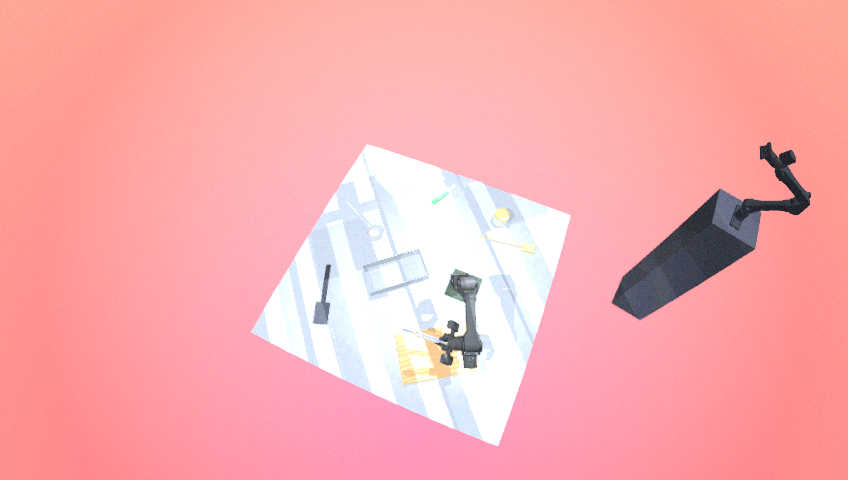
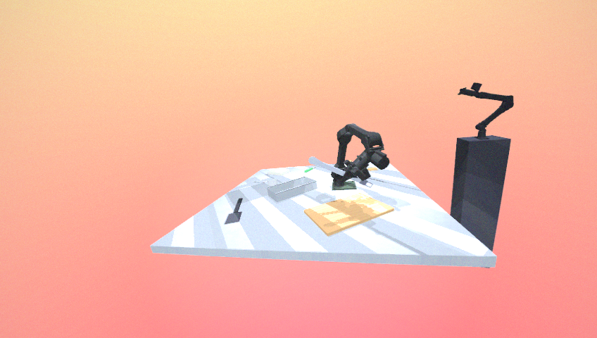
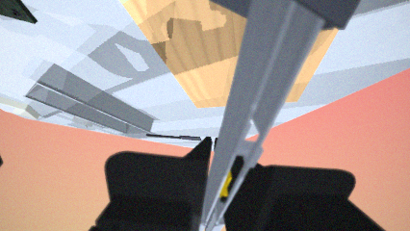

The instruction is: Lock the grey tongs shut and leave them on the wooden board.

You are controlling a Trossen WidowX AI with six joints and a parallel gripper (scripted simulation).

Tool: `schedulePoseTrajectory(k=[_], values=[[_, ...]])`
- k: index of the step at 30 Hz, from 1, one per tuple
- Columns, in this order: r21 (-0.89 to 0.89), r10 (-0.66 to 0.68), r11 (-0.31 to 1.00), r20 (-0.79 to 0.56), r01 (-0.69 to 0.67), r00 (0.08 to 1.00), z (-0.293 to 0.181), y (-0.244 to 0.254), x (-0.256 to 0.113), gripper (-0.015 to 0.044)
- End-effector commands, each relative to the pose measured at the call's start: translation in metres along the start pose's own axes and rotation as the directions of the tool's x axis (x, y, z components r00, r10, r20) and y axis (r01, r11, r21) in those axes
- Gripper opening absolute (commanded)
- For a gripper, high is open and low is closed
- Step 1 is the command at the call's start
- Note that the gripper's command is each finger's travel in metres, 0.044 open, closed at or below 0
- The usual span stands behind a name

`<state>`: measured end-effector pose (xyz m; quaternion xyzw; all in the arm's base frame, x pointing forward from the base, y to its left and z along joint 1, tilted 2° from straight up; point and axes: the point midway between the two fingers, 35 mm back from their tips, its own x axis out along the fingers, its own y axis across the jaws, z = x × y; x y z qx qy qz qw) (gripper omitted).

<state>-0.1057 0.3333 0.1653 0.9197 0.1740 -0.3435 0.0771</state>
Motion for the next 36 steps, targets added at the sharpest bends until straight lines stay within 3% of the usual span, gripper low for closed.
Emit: schedulePoseTrajectory(k=[1, 8, 36], values=[[0.02, -0.062, 0.998, -0.135, 0.066, 0.989, 0.0, -0.003, -0.007, -0.015], [0.03, -0.188, 0.978, -0.313, 0.208, 0.931, 0.002, -0.008, -0.025, -0.015], [0.03, -0.192, 0.977, -0.318, 0.212, 0.929, 0.003, -0.008, -0.025, -0.015]])
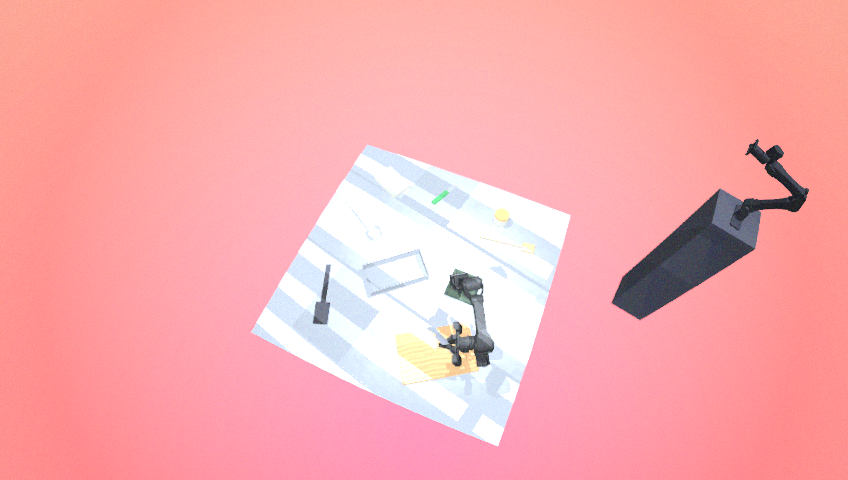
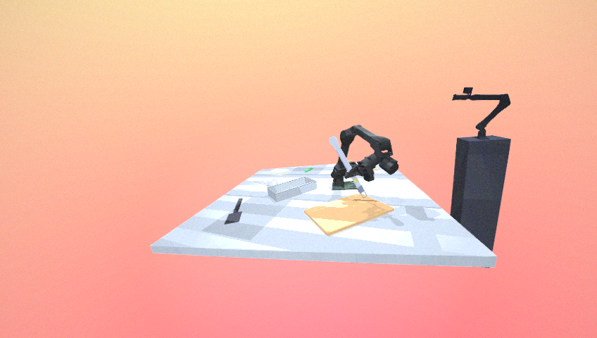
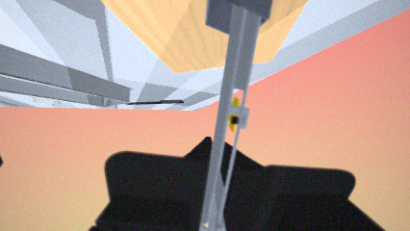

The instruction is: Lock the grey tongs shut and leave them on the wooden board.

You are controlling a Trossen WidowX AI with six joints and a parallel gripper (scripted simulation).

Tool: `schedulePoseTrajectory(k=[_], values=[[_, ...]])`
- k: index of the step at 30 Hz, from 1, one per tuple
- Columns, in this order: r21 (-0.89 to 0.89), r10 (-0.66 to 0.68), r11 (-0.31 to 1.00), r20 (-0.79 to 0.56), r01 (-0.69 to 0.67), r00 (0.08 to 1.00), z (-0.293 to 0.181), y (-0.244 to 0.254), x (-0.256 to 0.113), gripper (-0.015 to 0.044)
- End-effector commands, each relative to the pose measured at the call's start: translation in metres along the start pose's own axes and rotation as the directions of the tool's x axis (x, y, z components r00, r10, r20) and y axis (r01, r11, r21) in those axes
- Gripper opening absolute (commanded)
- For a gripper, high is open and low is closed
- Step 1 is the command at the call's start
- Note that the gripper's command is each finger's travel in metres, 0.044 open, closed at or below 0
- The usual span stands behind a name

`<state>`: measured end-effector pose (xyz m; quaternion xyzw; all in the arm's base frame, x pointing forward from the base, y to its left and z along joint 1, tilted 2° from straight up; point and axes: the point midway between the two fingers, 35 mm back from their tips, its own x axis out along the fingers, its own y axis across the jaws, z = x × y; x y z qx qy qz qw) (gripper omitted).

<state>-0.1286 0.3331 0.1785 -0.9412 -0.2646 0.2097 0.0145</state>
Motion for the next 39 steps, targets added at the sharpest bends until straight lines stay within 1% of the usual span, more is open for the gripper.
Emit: schedulePoseTrajectory(k=[1, 13, 16, 21, 25, 30, 34, 39], values=[[0.001, -0.005, 1.0, -0.01, 0.005, 1.0, -0.001, -0.001, 0.0, -0.015], [-0.003, 0.009, 1.0, 0.005, -0.009, 1.0, -0.001, 0.0, 0.002, -0.015], [-0.021, 0.061, 0.998, 0.063, -0.06, 0.996, -0.001, 0.004, 0.008, -0.015], [-0.068, 0.173, 0.984, 0.221, -0.162, 0.96, 0.001, 0.011, 0.021, -0.015], [-0.112, 0.237, 0.971, 0.352, -0.211, 0.905, 0.002, 0.014, 0.027, -0.015], [-0.161, 0.28, 0.96, 0.512, -0.23, 0.812, 0.003, 0.016, 0.031, -0.015], [-0.186, 0.285, 0.959, 0.631, -0.216, 0.721, 0.002, 0.014, 0.033, -0.015], [-0.191, 0.253, 0.967, 0.763, -0.168, 0.595, -0.003, 0.009, 0.032, -0.015]])
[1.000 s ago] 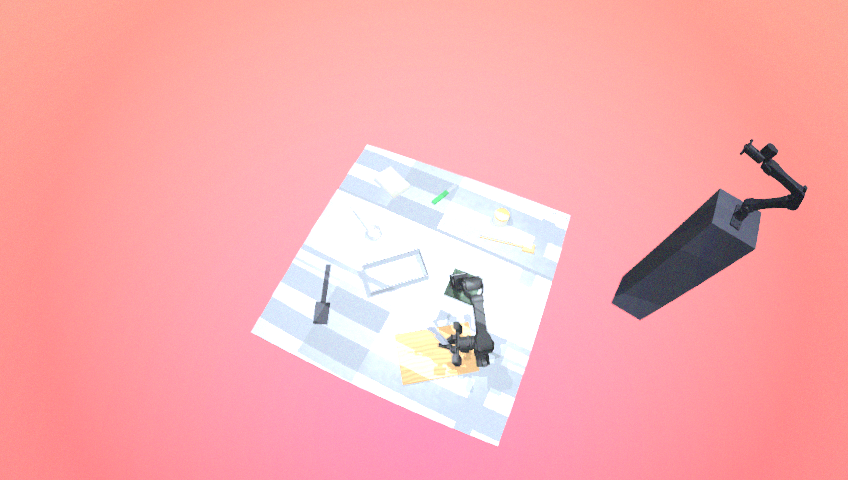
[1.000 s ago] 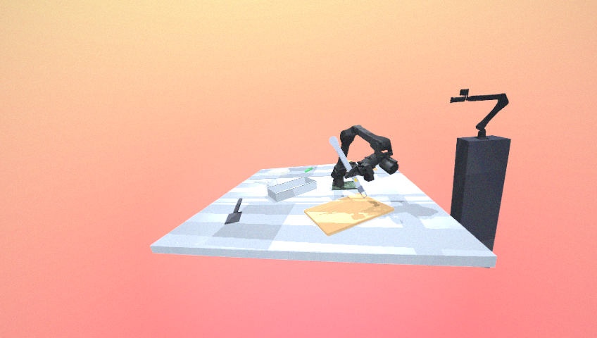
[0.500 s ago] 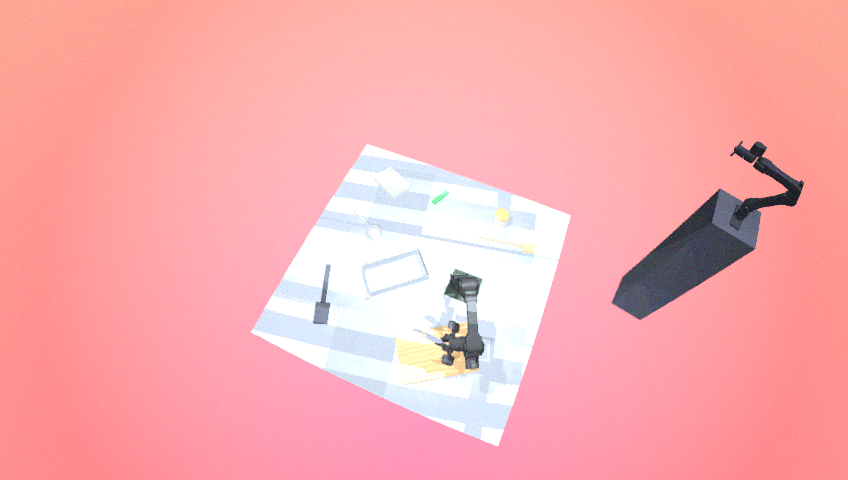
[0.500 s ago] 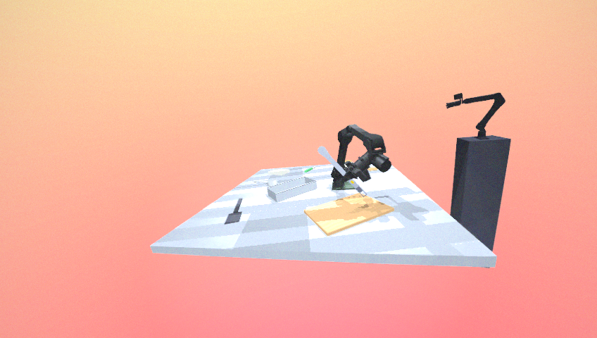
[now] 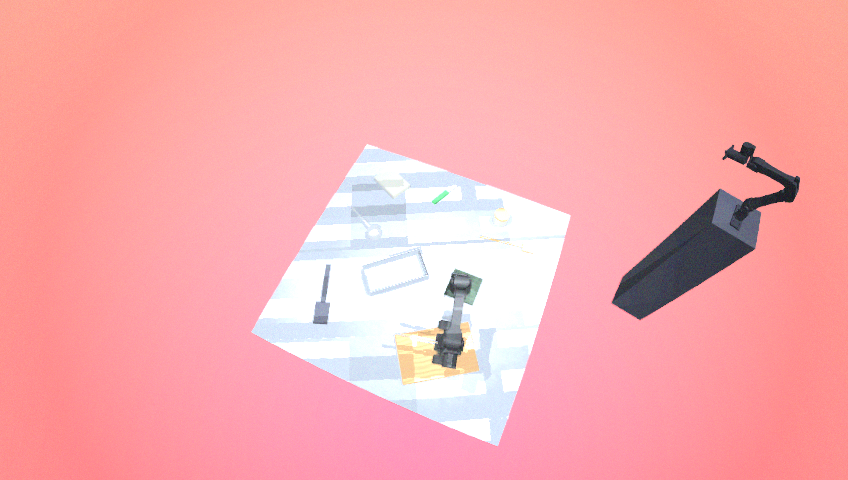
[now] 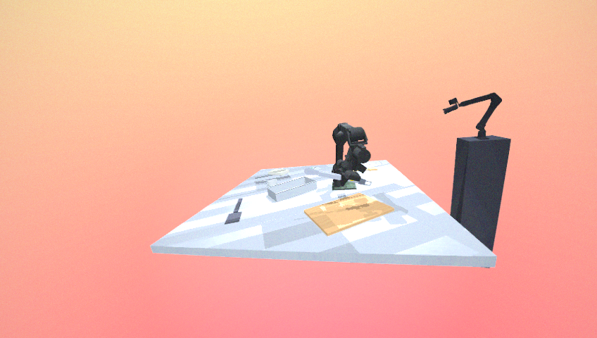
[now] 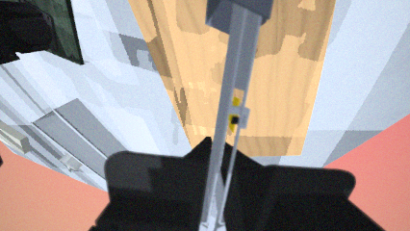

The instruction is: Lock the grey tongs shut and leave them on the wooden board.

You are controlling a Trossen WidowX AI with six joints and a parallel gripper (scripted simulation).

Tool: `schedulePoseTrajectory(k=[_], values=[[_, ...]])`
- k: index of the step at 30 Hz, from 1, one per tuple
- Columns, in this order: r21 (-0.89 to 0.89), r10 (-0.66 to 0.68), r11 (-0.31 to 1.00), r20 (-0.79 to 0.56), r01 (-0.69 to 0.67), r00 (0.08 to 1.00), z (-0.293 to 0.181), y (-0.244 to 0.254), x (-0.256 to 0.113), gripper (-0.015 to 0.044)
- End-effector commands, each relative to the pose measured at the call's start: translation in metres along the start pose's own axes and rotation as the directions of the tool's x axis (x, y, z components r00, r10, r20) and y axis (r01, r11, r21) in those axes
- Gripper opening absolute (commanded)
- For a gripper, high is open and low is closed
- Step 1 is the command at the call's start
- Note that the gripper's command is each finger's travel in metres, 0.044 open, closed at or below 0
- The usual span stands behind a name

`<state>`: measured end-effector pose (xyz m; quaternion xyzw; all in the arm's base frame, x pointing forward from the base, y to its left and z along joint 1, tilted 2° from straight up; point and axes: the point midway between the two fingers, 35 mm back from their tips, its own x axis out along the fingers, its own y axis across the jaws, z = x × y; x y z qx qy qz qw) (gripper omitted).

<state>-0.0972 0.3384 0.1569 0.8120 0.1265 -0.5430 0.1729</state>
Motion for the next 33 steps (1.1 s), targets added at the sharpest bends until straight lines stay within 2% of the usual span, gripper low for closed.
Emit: schedulePoseTrajectory(k=[1, 8, 20, 33], values=[[-0.023, -0.055, 0.998, 0.132, 0.059, 0.99, -0.005, -0.003, -0.012, -0.015], [-0.058, -0.141, 0.984, 0.34, 0.17, 0.93, -0.012, -0.01, -0.027, -0.015], [-0.059, -0.143, 0.983, 0.345, 0.174, 0.928, -0.011, -0.01, -0.026, -0.015], [-0.059, -0.143, 0.983, 0.344, 0.174, 0.928, -0.005, -0.017, -0.007, -0.015]])
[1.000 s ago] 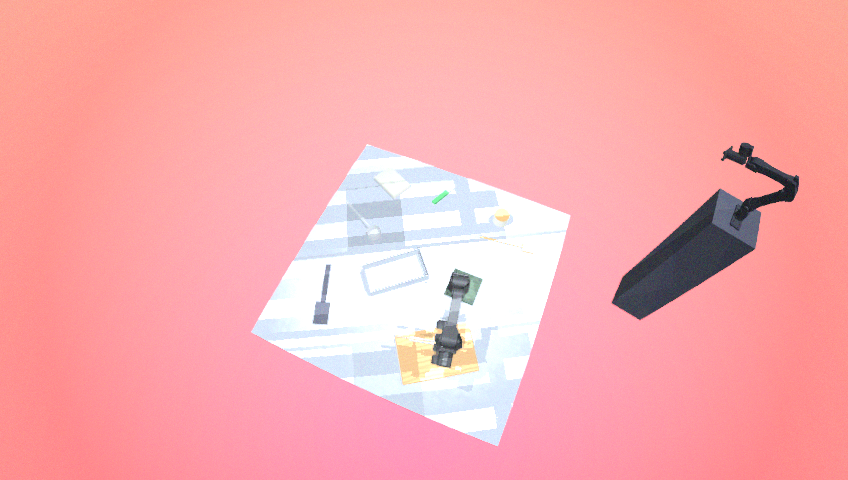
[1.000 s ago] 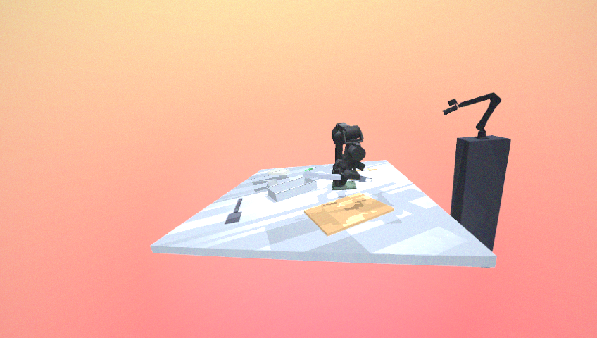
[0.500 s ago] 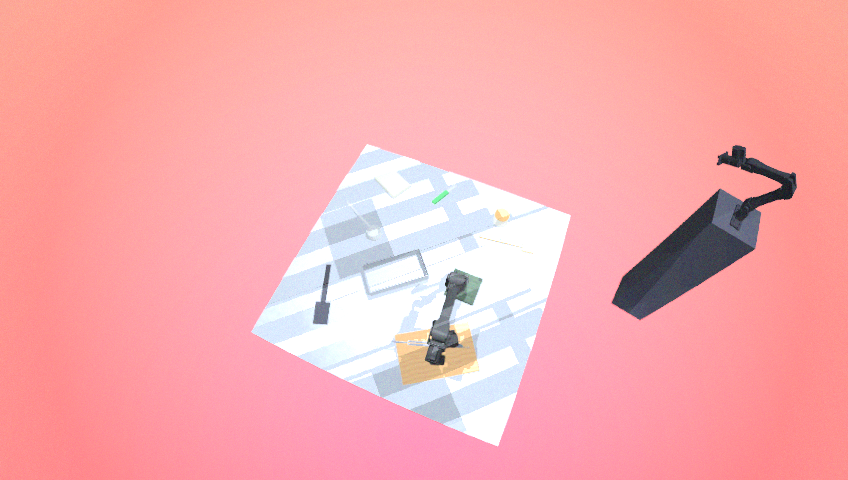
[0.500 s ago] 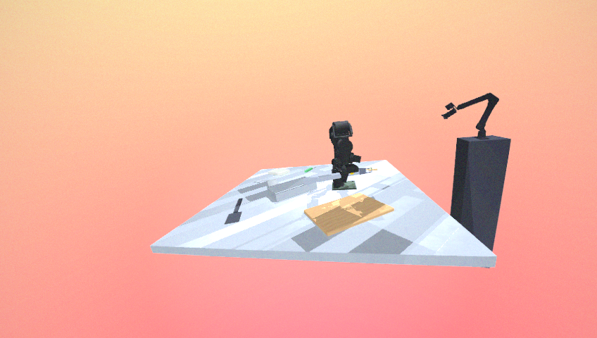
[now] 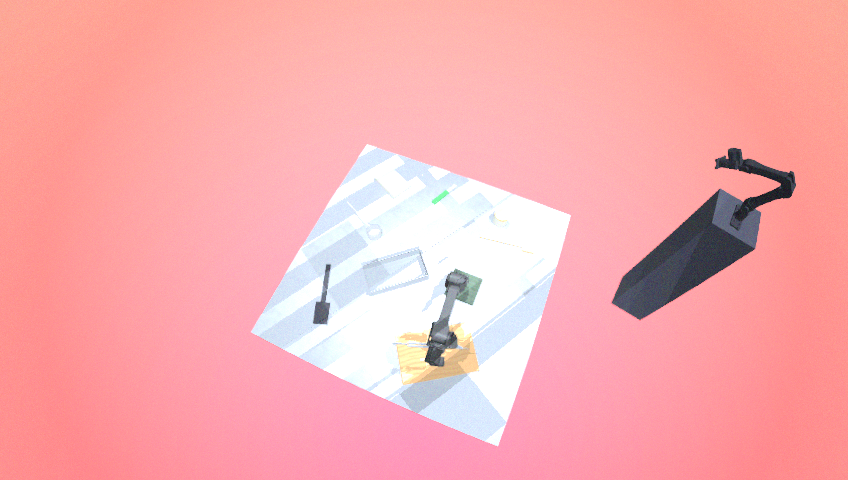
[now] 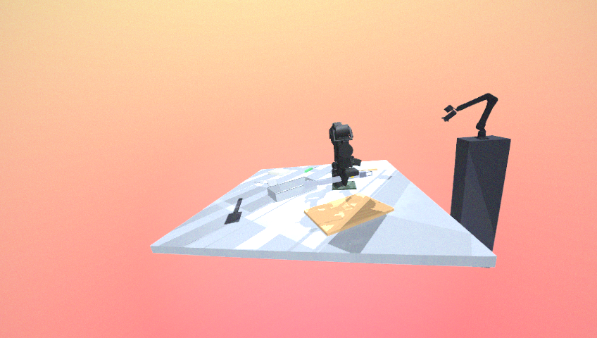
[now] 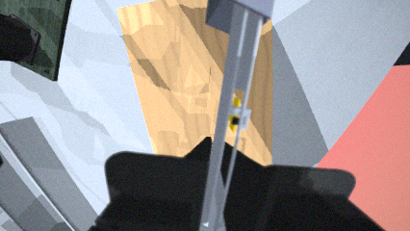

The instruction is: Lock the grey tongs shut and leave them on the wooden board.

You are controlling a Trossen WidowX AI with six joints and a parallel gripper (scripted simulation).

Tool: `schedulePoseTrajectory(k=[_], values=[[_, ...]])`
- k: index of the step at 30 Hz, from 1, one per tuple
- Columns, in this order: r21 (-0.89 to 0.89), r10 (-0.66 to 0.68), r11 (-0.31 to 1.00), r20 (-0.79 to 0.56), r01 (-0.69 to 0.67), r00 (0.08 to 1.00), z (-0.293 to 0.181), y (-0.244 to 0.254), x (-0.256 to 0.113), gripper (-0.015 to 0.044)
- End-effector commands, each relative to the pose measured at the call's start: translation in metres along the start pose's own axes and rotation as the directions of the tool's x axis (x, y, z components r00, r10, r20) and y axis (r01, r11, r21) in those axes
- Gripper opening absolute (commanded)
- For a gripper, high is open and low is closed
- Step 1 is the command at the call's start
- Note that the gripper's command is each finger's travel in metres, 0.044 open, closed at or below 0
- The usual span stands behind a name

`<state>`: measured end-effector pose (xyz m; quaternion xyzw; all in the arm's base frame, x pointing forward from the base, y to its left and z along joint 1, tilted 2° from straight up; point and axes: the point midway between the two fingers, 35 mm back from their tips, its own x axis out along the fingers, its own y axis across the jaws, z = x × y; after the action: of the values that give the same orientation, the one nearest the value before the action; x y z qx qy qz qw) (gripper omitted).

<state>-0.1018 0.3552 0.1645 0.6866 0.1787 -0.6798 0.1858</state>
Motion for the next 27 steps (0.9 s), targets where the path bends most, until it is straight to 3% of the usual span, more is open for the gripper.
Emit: schedulePoseTrajectory(k=[1, 27], values=[[-0.004, -0.012, 1.0, 0.0, 0.012, 1.0, 0.0, -0.001, 0.003, -0.015], [-0.005, -0.011, 1.0, -0.001, 0.011, 1.0, 0.0, -0.004, 0.046, -0.015]])
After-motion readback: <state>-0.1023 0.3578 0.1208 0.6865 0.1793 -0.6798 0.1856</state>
